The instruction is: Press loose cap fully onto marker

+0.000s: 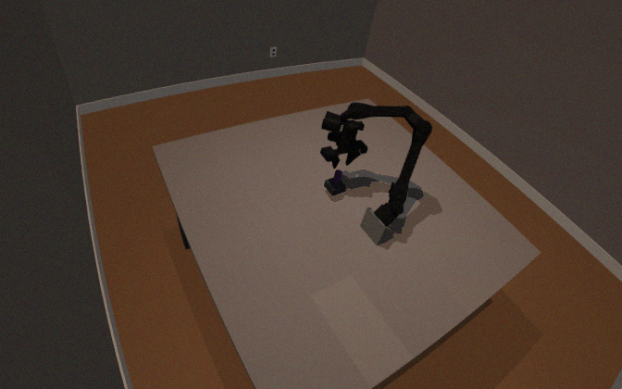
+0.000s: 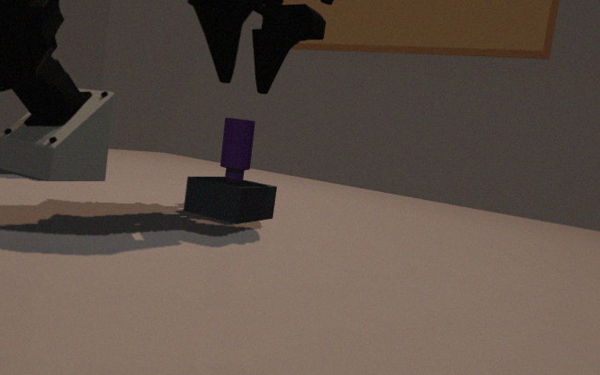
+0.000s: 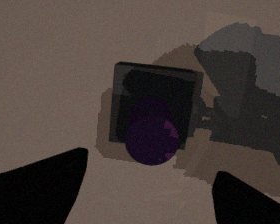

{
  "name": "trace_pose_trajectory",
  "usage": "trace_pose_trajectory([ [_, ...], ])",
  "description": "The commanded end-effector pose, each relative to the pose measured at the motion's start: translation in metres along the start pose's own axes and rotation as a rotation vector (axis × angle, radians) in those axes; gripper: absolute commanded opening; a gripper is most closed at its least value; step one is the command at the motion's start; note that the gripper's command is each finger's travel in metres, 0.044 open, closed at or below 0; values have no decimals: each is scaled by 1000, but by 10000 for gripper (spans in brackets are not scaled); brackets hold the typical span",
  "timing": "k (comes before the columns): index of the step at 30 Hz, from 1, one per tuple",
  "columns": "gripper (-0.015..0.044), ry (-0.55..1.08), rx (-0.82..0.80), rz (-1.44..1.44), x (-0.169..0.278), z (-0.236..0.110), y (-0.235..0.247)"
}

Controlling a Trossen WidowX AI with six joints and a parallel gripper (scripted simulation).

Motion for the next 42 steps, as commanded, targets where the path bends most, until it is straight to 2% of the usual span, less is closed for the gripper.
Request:
trace_pose_trajectory([
  [1, 177, -2, 1, -67, 0, 1, 0],
  [8, 0, -2, 1, -67, 0, 1, 0],
  [21, 0, -2, 1, -67, 0, 4, 0],
  [42, 0, -2, 1, -66, 1, 35, -1],
])
Point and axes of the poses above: the point midway between the two fingers, 35 mm back from their tips, its own z axis out along the fingers, its own y axis across the jaws, x = y × z, the point moved 6 cm from there along -z, back along the fingers, and after that the axes turned 13 degrees about z, right-handed, at the moved point
